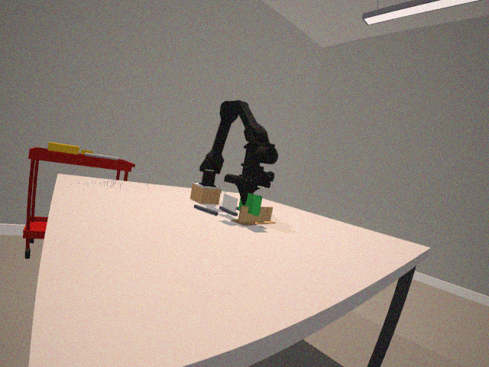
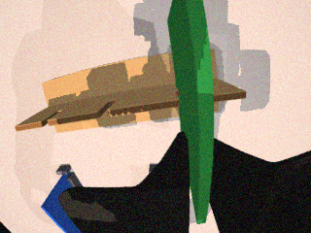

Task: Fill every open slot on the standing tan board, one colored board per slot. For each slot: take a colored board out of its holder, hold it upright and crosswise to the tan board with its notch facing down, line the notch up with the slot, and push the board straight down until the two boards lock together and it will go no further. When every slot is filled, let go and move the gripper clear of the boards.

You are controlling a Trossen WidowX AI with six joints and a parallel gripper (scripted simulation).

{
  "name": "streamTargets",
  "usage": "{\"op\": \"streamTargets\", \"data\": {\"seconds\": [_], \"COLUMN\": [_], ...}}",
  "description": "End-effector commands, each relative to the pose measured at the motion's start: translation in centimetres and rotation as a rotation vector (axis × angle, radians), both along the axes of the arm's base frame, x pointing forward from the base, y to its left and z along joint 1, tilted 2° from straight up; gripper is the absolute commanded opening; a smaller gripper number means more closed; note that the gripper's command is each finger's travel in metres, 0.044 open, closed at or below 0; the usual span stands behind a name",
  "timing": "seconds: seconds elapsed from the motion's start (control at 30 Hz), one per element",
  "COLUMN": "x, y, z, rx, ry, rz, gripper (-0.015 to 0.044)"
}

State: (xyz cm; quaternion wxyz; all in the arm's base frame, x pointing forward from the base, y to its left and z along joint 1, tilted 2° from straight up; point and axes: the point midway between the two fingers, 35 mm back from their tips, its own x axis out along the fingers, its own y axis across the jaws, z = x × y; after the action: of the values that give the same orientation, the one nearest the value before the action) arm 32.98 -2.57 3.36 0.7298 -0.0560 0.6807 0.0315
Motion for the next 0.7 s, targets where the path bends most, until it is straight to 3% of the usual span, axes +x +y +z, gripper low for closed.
{"op": "streamTargets", "data": {"seconds": [0.0,0.67], "x": [-0.18,-0.24], "y": [-0.04,-0.1], "z": [-0.17,-0.04], "rx": [0.0,-0.002], "ry": [0.007,0.008], "rz": [-0.008,0.024], "gripper": [0.0,0.0]}}
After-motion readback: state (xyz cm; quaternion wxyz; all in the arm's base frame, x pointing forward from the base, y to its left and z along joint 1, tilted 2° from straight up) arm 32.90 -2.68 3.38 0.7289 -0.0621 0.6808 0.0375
